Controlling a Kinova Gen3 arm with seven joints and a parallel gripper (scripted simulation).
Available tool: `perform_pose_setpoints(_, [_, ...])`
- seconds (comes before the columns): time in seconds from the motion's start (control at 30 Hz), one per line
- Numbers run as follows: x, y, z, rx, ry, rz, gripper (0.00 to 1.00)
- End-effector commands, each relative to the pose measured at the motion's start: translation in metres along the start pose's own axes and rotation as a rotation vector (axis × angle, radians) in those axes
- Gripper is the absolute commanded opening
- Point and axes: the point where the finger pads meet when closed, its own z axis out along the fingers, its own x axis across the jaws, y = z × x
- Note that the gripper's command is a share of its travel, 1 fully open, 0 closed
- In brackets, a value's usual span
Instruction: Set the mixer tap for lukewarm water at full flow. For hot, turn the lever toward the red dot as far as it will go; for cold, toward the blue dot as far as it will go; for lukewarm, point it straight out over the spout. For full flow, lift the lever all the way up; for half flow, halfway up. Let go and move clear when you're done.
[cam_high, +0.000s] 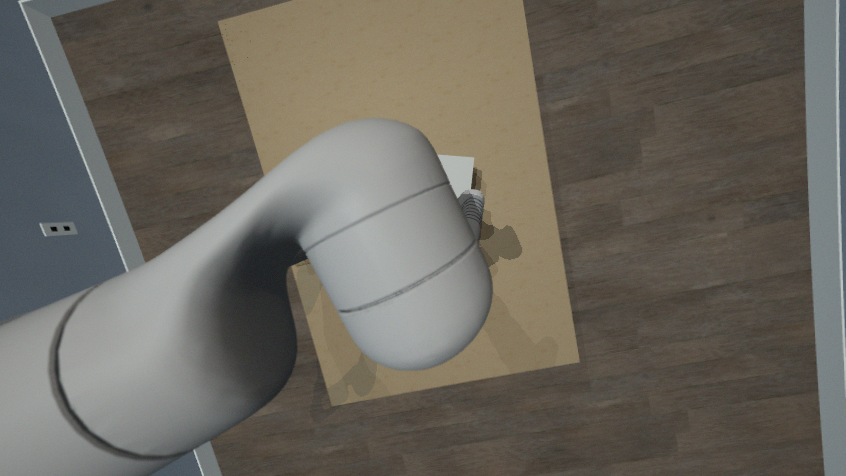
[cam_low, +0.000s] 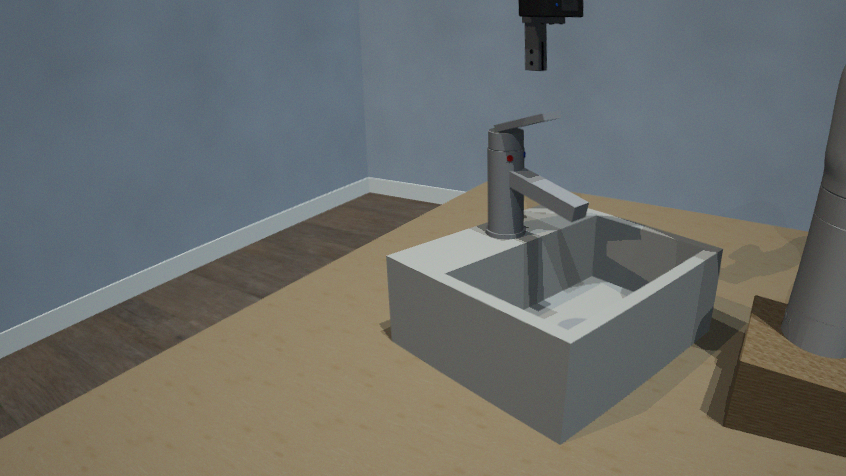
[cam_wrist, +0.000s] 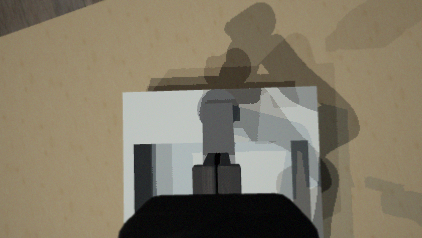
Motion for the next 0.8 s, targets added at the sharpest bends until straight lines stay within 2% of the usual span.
perform_pose_setpoints(0.0, [-0.0001, -0.0003, -0.0006, 0.002, 0.0, 0.0, 0.0])
perform_pose_setpoints(0.77, [-0.0012, -0.0006, -0.0004, 0.001, 0.001, -0.041, 0.0])
